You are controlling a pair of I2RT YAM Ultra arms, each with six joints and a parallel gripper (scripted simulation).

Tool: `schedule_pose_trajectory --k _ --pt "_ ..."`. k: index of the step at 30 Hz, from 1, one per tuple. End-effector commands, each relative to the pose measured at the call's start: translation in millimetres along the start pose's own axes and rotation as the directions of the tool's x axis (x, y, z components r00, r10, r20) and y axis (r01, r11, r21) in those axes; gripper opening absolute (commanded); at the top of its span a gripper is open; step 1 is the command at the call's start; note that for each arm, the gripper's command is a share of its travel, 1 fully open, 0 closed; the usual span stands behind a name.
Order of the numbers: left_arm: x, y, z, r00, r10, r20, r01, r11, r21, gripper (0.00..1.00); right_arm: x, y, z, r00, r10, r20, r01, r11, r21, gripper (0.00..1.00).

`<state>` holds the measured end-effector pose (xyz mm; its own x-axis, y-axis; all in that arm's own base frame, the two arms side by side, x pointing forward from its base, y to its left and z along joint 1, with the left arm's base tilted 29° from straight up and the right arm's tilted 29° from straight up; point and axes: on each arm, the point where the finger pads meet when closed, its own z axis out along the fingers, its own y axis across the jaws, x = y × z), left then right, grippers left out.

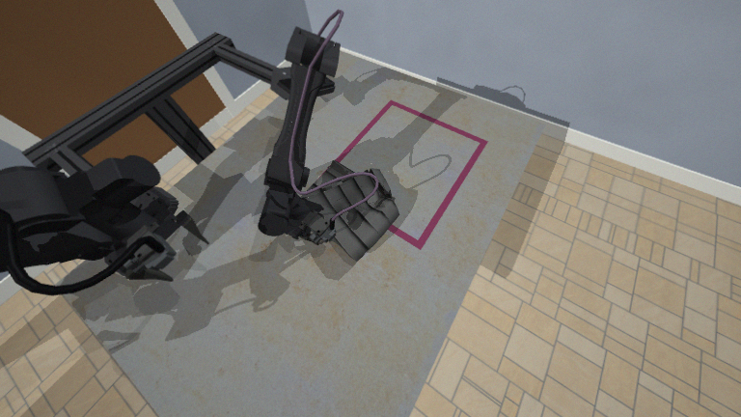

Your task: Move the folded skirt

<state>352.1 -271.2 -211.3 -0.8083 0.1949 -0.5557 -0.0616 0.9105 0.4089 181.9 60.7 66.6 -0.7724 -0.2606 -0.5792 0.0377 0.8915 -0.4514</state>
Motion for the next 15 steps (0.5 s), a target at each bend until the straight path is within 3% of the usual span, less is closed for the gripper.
schedule_pose_trajectory --k 1,15 --pt "-9.9 6.0 -6.0 1.000 0.005 0.021 -0.005 1.000 0.005 0.30 -13.4 3.1 -8.1 0.999 0.006 0.033 -0.006 1.000 -0.002 0.90" --pt "-15.0 25.6 -4.2 1.000 0.005 0.021 -0.006 1.000 0.004 0.30 -13.4 3.1 -8.1 0.999 0.006 0.033 -0.006 1.000 -0.002 0.90"
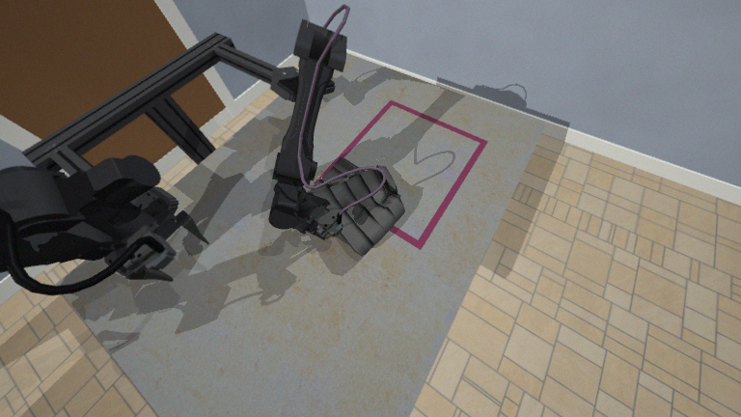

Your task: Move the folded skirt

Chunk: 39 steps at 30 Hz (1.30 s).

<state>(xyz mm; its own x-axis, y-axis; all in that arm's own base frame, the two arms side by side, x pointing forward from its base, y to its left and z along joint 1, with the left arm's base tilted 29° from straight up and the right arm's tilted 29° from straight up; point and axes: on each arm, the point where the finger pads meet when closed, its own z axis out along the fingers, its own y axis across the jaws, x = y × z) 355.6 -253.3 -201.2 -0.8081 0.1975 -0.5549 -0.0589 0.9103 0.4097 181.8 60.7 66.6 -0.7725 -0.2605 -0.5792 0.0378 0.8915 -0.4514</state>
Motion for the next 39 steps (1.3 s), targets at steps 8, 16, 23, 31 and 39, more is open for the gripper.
schedule_pose_trajectory --k 8,16,23,31,39 --pt "-11.8 13.9 -5.7 1.000 0.006 0.021 -0.006 1.000 0.006 0.30 -13.4 3.1 -8.1 0.999 0.006 0.033 -0.006 1.000 -0.002 0.90" --pt "-15.7 28.4 -3.4 1.000 0.003 0.021 -0.003 1.000 0.002 0.30 -13.4 3.1 -8.1 0.999 0.006 0.033 -0.006 1.000 -0.002 0.90" --pt "-17.7 36.5 -2.7 1.000 0.003 0.020 -0.003 1.000 0.002 0.30 -13.4 3.1 -8.1 0.999 0.006 0.033 -0.006 1.000 -0.002 0.90" --pt "-21.1 49.7 -1.5 1.000 0.004 0.021 -0.004 1.000 0.000 0.30 -13.4 3.1 -8.1 0.999 0.006 0.033 -0.006 1.000 -0.002 0.90" --pt "-23.8 60.9 -0.5 1.000 0.004 0.020 -0.004 1.000 0.001 0.30 -13.4 3.1 -8.1 0.999 0.006 0.033 -0.006 1.000 -0.002 0.90"
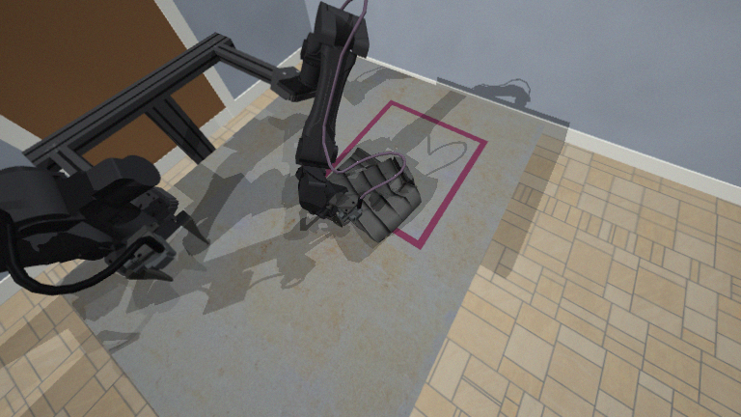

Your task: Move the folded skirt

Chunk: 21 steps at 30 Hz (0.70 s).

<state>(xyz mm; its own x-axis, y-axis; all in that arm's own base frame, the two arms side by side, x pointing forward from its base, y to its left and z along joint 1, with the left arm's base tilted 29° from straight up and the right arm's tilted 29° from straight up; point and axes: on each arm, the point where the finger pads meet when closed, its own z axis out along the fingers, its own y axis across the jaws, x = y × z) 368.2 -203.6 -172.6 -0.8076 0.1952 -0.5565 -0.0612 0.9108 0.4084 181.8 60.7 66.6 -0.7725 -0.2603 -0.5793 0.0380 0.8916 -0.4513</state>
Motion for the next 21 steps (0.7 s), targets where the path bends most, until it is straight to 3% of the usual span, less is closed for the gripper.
schedule_pose_trajectory --k 1,21 --pt "-7.6 4.6 -5.3 1.000 0.006 0.019 -0.007 1.000 0.002 0.30 -13.4 3.1 -8.1 0.999 0.006 0.033 -0.006 1.000 -0.002 0.90" --pt "-14.9 33.6 -2.7 1.000 0.007 0.019 -0.007 1.000 0.002 0.30 -13.4 3.1 -8.1 0.999 0.006 0.033 -0.006 1.000 -0.002 0.90"
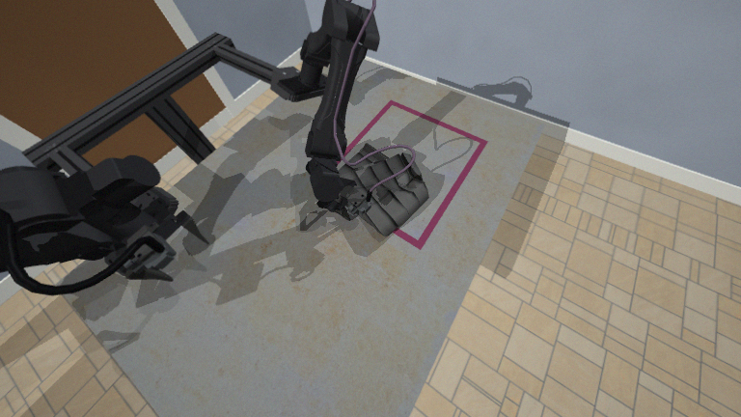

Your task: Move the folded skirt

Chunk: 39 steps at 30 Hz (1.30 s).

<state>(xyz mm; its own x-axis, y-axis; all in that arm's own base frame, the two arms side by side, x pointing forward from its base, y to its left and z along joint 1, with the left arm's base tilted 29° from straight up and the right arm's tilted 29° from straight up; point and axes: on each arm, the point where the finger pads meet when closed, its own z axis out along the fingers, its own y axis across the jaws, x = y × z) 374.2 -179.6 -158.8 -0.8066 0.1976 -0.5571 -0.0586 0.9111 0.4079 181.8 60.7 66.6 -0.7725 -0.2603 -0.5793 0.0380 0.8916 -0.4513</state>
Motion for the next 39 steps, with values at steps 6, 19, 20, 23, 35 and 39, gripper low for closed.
schedule_pose_trajectory --k 6,19,20,23,35,39 --pt "-9.7 16.5 -4.1 1.000 0.005 0.018 -0.005 1.000 -0.002 0.30 -13.4 3.1 -8.1 0.999 0.006 0.033 -0.006 1.000 -0.002 0.90" --pt "-14.4 34.5 -2.7 1.000 0.006 0.018 -0.006 1.000 -0.004 0.30 -13.4 3.1 -8.1 0.999 0.006 0.033 -0.006 1.000 -0.002 0.90" --pt "-14.8 36.2 -2.5 1.000 0.006 0.019 -0.006 1.000 -0.004 0.30 -13.4 3.1 -8.1 0.999 0.006 0.033 -0.006 1.000 -0.002 0.90" --pt "-15.9 40.9 -2.1 1.000 0.006 0.018 -0.006 1.000 -0.003 0.30 -13.4 3.1 -8.1 0.999 0.006 0.033 -0.006 1.000 -0.002 0.90" --pt "-20.0 56.9 -0.8 1.000 0.006 0.018 -0.006 1.000 -0.003 0.30 -13.4 3.1 -8.1 0.999 0.006 0.033 -0.006 1.000 -0.002 0.90" --pt "-19.2 51.3 0.5 1.000 0.013 0.014 -0.013 1.000 0.002 0.30 -13.4 3.1 -8.1 0.999 0.006 0.033 -0.006 1.000 -0.002 0.90"
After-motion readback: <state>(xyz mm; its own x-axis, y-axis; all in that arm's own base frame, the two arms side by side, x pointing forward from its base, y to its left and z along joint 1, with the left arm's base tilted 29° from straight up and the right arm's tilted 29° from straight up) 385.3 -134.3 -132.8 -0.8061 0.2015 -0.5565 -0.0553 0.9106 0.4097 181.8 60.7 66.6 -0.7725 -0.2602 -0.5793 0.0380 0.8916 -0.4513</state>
